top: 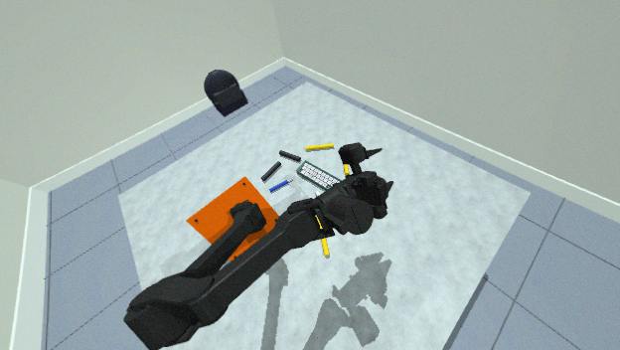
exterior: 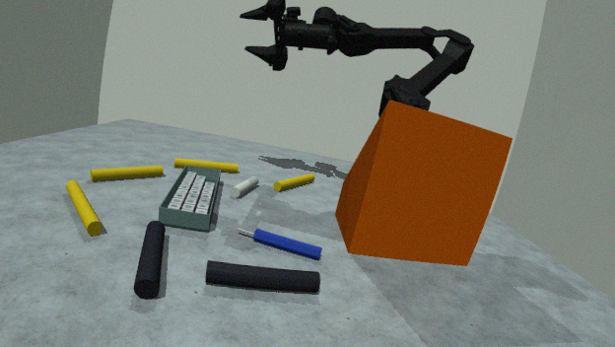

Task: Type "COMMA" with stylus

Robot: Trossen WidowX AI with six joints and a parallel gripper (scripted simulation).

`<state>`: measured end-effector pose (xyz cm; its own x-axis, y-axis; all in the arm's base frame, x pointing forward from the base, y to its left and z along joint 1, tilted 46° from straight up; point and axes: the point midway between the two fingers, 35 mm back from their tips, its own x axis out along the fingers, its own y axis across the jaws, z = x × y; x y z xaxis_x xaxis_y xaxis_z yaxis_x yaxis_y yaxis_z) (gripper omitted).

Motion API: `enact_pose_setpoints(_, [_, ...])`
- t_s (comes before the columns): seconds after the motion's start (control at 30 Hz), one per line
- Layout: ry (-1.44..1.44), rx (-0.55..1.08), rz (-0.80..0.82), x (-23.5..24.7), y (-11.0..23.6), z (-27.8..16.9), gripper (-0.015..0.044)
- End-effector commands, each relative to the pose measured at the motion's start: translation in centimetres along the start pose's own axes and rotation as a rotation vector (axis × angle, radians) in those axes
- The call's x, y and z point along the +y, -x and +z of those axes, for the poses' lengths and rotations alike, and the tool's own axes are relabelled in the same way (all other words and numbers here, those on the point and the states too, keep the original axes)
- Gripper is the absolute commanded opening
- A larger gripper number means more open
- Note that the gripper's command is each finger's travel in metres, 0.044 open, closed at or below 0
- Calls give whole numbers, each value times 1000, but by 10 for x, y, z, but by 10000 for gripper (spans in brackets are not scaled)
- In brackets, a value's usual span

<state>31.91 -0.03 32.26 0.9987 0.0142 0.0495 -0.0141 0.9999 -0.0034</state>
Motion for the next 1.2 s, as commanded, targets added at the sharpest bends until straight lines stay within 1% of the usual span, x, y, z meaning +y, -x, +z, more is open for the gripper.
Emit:
enact_pose_setpoints(0.0, [-2,10,-1,0,-2,-2,414])
enact_pose_setpoints(0.07, [-14,94,-10,3,-14,-22,361])
enact_pose_setpoints(0.17, [-24,283,-34,12,-37,-69,282])
enact_pose_setpoints(0.27, [-6,466,-67,21,-51,-117,204])
enact_pose_setpoints(0.4, [61,696,-129,29,-60,-179,99])
enact_pose_setpoints(0.53, [170,911,-191,36,-57,-239,0])
enact_pose_setpoints(0.77, [455,1234,-291,43,-31,-330,0])
enact_pose_setpoints(0.97, [786,1439,-356,42,4,-391,0])
enact_pose_setpoints(1.03, [868,1474,-366,41,12,-402,0])
enact_pose_setpoints(1.17, [879,1478,-367,41,13,-404,0])
